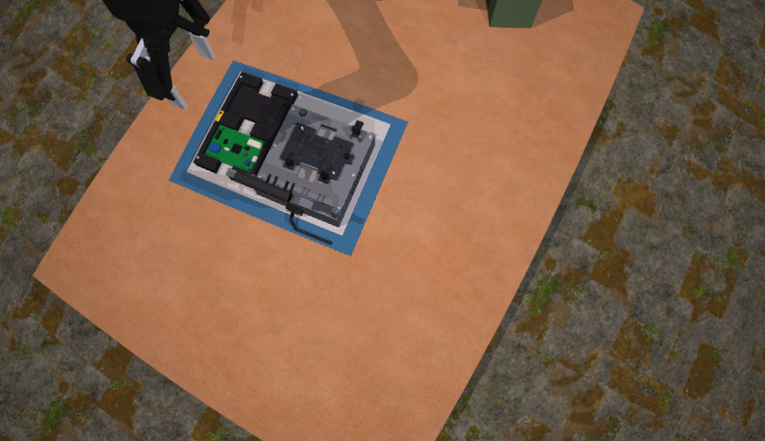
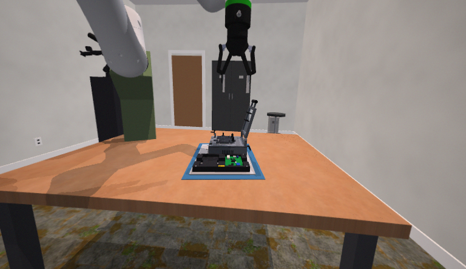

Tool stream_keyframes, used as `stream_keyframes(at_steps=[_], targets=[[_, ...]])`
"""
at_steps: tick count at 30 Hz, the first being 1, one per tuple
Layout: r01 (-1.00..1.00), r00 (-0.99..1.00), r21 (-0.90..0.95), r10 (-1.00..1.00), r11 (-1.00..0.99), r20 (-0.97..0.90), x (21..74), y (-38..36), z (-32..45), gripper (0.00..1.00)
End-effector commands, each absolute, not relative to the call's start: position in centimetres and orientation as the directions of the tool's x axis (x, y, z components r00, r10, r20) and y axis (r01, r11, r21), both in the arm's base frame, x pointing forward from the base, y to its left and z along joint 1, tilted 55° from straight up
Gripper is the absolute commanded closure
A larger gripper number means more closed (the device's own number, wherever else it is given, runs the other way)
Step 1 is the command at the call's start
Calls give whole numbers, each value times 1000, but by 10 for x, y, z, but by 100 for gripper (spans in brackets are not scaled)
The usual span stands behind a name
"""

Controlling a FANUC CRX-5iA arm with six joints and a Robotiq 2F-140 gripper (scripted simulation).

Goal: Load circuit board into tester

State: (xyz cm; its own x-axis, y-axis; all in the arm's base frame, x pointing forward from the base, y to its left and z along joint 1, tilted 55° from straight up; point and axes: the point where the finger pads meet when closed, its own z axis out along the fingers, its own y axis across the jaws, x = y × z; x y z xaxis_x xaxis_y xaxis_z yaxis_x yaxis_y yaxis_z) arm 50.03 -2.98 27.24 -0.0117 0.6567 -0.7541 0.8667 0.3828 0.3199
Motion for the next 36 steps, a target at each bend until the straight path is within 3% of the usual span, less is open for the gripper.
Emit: stream_keyframes(at_steps=[1, 22, 36], targets=[[866, -12, 320, 657, 383, -754, 500, -30, 273, 42], [866, -35, 300, 646, 401, -762, 500, -30, 273, 42], [806, -318, 33, 479, 591, -818, 500, -30, 273, 42]])
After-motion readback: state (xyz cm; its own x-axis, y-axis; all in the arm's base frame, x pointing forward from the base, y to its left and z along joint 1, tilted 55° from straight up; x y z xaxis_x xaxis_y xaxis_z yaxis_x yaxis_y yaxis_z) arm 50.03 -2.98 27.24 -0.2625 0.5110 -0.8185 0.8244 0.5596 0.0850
